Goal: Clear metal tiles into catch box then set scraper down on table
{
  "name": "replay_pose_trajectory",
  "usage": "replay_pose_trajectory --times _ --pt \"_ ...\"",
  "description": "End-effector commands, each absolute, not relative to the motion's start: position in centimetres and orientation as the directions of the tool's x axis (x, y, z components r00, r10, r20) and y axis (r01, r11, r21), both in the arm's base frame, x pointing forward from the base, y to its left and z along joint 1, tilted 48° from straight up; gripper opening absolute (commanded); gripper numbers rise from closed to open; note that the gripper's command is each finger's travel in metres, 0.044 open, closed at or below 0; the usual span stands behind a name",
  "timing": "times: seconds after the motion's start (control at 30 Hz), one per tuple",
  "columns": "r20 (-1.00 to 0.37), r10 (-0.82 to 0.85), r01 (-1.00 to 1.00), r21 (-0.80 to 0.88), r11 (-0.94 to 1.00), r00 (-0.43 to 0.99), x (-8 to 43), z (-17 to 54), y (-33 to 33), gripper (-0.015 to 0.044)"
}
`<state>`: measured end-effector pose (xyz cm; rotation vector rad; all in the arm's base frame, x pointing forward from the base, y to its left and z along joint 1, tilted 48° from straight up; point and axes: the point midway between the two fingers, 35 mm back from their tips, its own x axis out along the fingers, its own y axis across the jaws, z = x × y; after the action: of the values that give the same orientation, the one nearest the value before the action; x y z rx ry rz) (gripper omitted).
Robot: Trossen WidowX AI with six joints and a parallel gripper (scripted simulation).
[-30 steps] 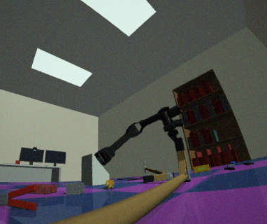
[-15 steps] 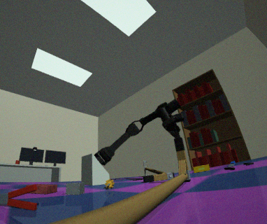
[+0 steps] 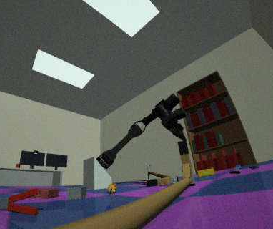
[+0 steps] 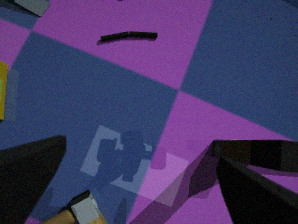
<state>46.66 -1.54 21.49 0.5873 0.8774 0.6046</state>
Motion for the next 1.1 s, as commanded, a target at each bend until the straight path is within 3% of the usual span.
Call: replay_pose_trajectory --times 0.0,0.73,1.07 --pt "-0.503 0.686 -0.226 0.695 0.683 0.526 47.1 19.9 -3.1 0.044" --pt "-0.39 0.635 -0.245 0.69 0.681 0.667 47.2 12.3 -10.9 0.044" --pt "-0.386 0.633 -0.247 0.69 0.681 0.671 47.5 10.5 -9.4 0.044"
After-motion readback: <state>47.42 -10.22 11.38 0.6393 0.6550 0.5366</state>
